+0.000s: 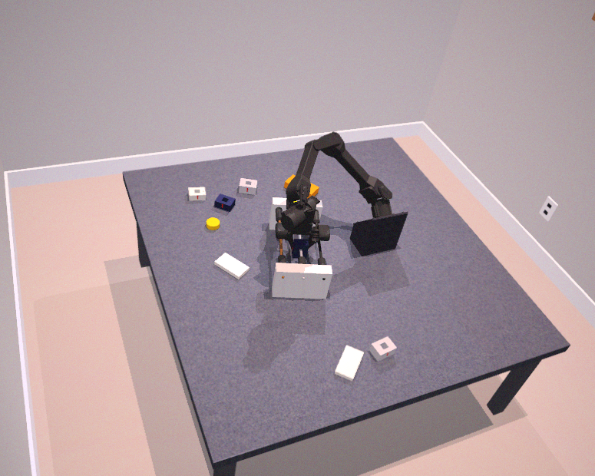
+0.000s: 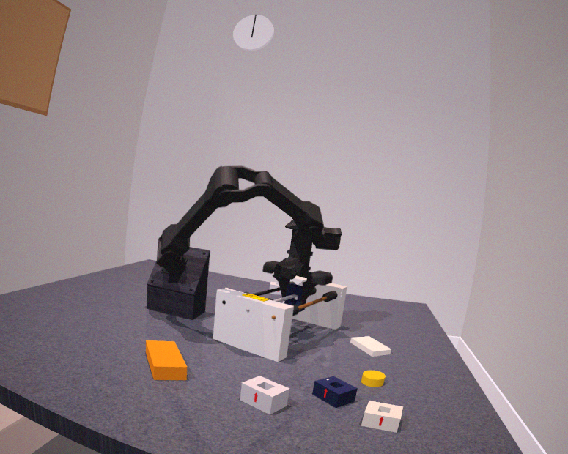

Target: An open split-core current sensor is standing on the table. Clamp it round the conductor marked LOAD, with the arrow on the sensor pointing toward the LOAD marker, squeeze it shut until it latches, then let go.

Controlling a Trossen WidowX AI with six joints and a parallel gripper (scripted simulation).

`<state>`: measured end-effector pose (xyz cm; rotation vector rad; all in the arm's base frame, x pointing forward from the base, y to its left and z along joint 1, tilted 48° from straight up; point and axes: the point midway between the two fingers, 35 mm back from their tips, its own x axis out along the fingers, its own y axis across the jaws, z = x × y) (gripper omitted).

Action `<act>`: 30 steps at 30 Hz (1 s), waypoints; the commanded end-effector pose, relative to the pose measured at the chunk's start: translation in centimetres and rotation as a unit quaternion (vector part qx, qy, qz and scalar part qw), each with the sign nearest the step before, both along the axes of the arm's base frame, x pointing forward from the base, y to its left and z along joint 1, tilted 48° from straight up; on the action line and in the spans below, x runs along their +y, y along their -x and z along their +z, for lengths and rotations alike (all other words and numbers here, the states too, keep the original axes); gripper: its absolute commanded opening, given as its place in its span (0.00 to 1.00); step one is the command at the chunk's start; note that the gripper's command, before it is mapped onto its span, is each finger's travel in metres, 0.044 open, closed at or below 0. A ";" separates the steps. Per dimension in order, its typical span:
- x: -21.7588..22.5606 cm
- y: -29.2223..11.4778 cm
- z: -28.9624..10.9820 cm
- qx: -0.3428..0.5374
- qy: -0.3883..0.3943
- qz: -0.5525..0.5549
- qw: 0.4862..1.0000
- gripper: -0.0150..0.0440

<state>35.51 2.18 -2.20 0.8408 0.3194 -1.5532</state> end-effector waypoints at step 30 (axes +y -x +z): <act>0.0 0.1 0.0 0.001 0.000 0.001 1.000 0.25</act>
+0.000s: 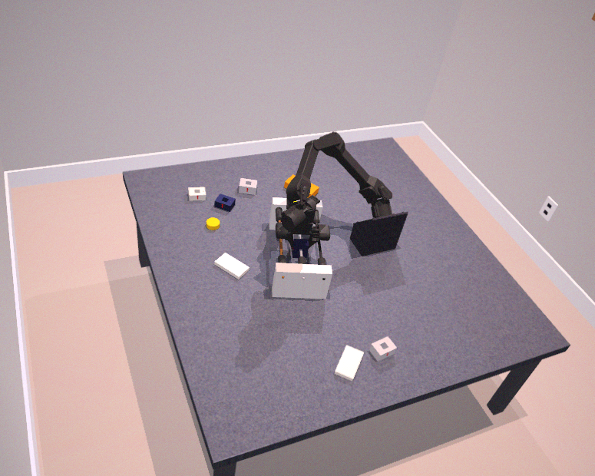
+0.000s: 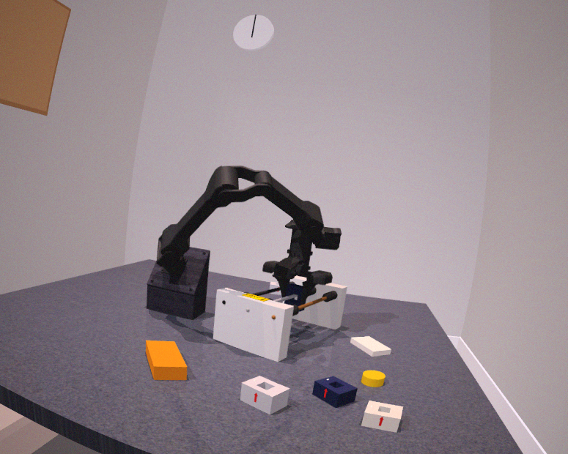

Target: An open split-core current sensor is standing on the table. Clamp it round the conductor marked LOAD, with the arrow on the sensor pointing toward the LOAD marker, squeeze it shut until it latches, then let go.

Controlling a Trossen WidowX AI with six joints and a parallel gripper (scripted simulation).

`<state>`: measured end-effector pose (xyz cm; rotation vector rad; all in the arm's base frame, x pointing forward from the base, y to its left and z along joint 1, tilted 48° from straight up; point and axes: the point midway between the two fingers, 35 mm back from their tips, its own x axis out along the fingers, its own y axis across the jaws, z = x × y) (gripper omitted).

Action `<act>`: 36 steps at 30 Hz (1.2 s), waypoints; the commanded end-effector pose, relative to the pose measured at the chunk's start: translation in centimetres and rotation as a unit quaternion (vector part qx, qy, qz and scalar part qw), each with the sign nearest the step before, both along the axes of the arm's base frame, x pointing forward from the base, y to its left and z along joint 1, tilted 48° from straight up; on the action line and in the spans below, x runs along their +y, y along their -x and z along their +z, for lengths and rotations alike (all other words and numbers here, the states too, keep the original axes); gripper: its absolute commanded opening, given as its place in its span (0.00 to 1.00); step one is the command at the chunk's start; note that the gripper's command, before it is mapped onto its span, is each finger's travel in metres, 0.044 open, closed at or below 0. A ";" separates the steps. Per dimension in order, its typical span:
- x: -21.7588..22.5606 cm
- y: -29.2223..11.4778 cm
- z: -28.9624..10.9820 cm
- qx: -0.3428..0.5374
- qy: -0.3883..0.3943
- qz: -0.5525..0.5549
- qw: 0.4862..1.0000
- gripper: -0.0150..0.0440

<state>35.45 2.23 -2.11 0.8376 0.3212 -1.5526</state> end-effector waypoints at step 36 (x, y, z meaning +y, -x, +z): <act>-0.1 0.0 -0.1 -0.002 -0.001 -0.001 1.000 0.71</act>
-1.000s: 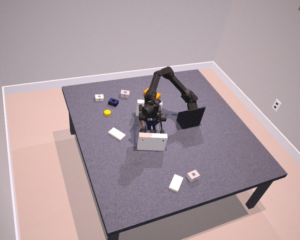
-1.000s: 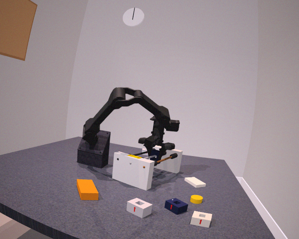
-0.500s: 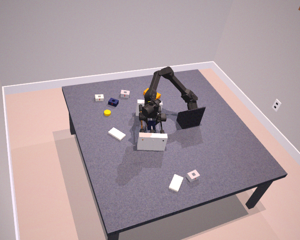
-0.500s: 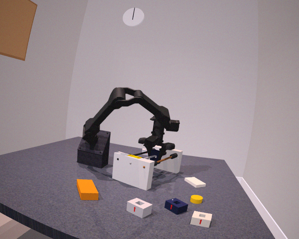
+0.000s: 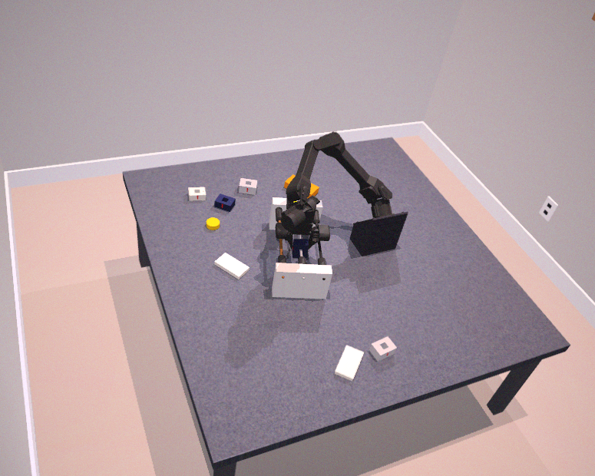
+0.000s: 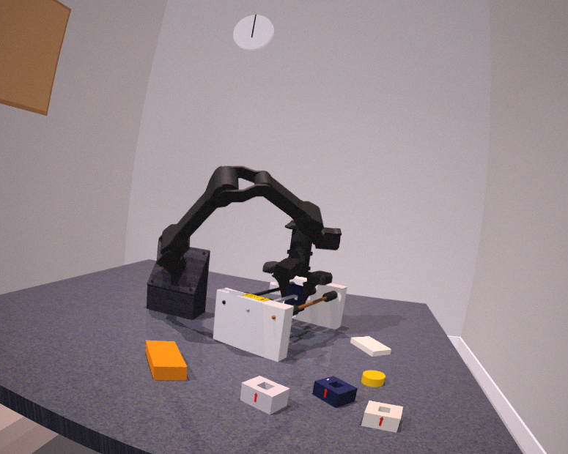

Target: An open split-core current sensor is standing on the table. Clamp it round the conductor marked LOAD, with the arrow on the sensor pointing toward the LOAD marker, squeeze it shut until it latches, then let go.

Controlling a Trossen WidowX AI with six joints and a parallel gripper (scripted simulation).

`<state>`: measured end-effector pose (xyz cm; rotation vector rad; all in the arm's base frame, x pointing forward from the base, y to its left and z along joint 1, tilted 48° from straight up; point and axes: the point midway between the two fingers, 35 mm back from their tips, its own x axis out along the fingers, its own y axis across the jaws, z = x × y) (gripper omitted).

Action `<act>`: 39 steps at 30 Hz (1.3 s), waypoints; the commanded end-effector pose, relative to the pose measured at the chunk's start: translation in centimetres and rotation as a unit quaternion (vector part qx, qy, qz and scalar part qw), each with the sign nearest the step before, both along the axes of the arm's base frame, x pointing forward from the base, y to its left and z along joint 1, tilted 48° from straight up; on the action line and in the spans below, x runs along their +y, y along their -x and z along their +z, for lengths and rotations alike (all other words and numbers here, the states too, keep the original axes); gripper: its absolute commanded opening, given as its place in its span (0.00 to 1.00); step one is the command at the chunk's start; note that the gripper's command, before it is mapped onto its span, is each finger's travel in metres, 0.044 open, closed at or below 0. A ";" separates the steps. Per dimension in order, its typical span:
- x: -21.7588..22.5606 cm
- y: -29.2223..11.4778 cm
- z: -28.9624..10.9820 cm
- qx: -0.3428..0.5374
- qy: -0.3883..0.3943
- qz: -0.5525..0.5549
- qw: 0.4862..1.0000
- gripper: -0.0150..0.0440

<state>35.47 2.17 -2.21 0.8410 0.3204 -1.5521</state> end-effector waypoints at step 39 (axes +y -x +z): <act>7.4 0.6 6.8 -0.002 -0.004 0.000 1.000 1.00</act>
